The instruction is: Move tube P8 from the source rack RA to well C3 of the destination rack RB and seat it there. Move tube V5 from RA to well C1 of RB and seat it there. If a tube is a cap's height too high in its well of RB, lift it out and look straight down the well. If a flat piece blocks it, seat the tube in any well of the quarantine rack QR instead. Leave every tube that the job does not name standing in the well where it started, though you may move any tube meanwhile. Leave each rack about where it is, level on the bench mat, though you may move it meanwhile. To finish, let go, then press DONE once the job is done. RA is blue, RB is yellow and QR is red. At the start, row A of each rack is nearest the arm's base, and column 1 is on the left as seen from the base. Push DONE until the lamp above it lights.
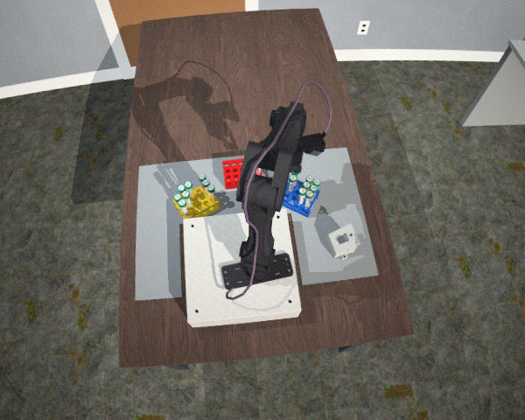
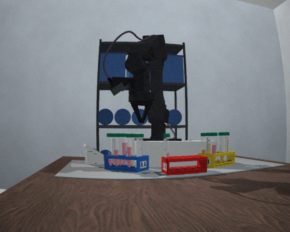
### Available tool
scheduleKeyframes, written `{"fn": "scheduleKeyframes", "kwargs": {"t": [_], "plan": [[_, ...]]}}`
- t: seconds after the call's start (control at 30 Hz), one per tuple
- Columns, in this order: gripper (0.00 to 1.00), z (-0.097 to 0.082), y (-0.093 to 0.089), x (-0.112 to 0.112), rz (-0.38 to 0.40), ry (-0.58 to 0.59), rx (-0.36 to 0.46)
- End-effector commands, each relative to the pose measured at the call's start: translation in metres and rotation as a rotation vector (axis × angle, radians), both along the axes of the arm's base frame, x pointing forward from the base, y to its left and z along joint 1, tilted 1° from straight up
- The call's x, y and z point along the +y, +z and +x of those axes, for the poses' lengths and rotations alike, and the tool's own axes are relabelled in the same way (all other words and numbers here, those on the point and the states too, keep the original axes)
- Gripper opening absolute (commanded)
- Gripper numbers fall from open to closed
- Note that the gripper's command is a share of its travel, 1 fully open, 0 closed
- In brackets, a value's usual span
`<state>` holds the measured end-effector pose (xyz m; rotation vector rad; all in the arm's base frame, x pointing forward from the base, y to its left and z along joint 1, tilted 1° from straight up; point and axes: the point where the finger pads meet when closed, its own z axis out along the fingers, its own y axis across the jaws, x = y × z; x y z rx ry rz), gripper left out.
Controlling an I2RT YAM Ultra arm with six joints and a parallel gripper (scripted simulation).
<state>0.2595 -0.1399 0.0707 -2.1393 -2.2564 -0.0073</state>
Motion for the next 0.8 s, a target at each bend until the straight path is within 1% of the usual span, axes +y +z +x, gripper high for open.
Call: {"fn": "scheduleKeyframes", "kwargs": {"t": [0.0, 0.1, 0.23, 0.3, 0.37, 0.43, 0.77], "plan": [[0.00, -0.002, 0.009, -0.012, -0.027, 0.011, -0.033], [0.00, -0.009, 0.008, -0.023, -0.030, 0.011, -0.031], [0.00, -0.012, 0.014, -0.041, -0.043, 0.011, -0.046], [0.00, -0.016, 0.010, -0.046, -0.035, 0.011, -0.036], [0.00, -0.016, 0.010, -0.046, -0.033, 0.011, -0.037], [0.00, -0.012, 0.010, -0.040, -0.030, 0.031, -0.040], [0.00, -0.014, 0.010, -0.043, -0.031, 0.016, -0.040]]}}
